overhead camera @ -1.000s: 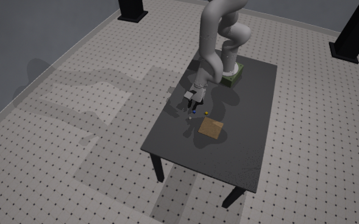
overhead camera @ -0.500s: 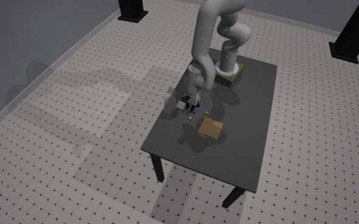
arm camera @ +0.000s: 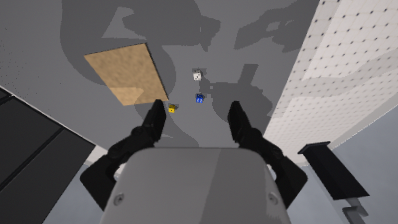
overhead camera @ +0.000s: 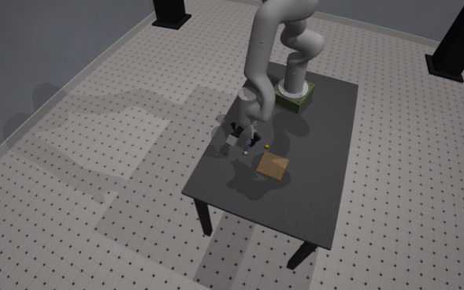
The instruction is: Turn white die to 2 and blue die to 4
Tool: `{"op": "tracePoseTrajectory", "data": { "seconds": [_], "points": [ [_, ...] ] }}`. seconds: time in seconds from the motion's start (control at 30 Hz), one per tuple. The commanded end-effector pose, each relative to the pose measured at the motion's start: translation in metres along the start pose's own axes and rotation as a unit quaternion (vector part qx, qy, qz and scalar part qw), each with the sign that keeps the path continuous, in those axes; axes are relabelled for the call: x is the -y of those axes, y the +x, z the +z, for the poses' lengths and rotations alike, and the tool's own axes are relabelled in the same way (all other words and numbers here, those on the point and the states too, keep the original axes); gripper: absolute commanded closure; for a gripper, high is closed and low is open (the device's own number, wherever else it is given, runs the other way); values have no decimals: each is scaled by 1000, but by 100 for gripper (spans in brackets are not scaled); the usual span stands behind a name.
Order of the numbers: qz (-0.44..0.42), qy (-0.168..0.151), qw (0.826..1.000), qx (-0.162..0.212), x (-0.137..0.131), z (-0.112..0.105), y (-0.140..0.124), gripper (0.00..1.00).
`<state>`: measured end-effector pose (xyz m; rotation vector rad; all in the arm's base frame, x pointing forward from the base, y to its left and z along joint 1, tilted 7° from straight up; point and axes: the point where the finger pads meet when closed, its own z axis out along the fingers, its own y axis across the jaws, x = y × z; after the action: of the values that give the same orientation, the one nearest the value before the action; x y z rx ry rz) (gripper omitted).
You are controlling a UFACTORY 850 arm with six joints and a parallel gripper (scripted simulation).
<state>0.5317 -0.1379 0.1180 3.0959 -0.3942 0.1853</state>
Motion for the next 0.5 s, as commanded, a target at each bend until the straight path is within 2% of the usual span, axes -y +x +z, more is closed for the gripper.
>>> {"op": "tracePoseTrajectory", "data": {
  "seconds": [0.0,0.07,0.2,0.33,0.37,0.47],
  "points": [
    [-1,-2,1000,-1,0,0,1,0],
    [-11,-2,1000,-1,0,10,-1,0],
    [-49,-2,999,-1,2,45,-9,0],
    [-53,-2,999,-1,2,48,-10,0],
    [-53,-2,999,-1,2,48,-10,69],
    [-53,-2,999,-1,2,48,-10,69]
  ]
}}
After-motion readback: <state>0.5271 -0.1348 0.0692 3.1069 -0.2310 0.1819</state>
